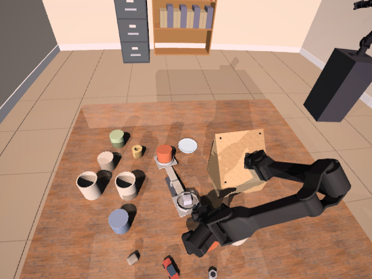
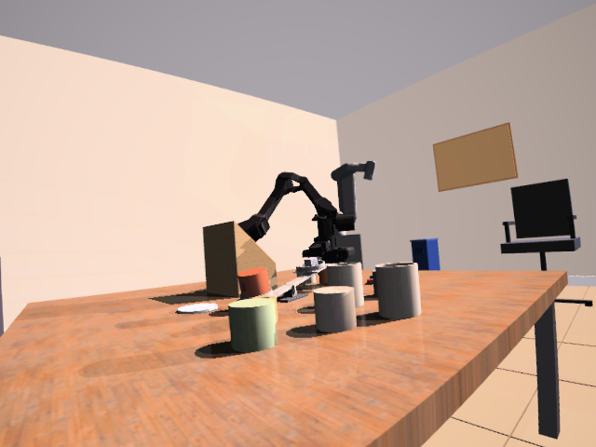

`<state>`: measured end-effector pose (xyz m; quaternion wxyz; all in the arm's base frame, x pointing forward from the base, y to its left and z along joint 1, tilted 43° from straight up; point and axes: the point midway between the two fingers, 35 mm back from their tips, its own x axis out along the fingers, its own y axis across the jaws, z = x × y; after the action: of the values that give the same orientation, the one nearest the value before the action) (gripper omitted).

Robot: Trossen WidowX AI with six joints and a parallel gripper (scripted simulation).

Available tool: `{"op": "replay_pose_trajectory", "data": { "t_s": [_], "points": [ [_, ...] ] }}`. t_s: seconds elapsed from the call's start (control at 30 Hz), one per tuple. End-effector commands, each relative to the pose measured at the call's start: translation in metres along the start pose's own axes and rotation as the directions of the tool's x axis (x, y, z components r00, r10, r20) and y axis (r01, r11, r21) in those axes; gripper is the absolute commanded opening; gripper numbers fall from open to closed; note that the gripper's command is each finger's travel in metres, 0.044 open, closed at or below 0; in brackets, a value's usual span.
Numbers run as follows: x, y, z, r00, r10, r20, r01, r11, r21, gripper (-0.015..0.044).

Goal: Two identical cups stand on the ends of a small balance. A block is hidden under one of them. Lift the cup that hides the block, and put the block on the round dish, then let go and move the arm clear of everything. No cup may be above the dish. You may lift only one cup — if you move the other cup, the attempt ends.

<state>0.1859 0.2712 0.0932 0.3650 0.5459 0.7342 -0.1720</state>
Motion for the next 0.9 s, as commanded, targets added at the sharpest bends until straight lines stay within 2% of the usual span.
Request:
{"op": "replay_pose_trajectory", "data": {
  "t_s": [0.0,0.1,0.27,0.5,0.63,0.8,0.87],
  "points": [
    [-0.012,0.001,0.0,1.0,0.001,0.002,-0.001,1.0,-0.002,0.044],
    [-0.051,0.0,0.001,1.0,0.001,0.005,-0.001,1.0,0.005,0.044],
    [-0.054,-0.001,0.001,1.0,0.001,0.005,-0.001,1.0,0.005,0.044],
    [-0.068,0.016,0.03,0.998,0.055,0.015,-0.055,0.998,0.007,0.026],
    [-0.079,0.023,0.067,0.999,0.034,0.036,-0.036,0.996,0.077,0.026],
    [-0.104,0.022,0.136,1.0,0.001,0.021,-0.006,0.976,0.217,0.026],
    [-0.108,0.021,0.145,1.0,-0.001,0.014,-0.003,0.972,0.236,0.026]
  ]
}}
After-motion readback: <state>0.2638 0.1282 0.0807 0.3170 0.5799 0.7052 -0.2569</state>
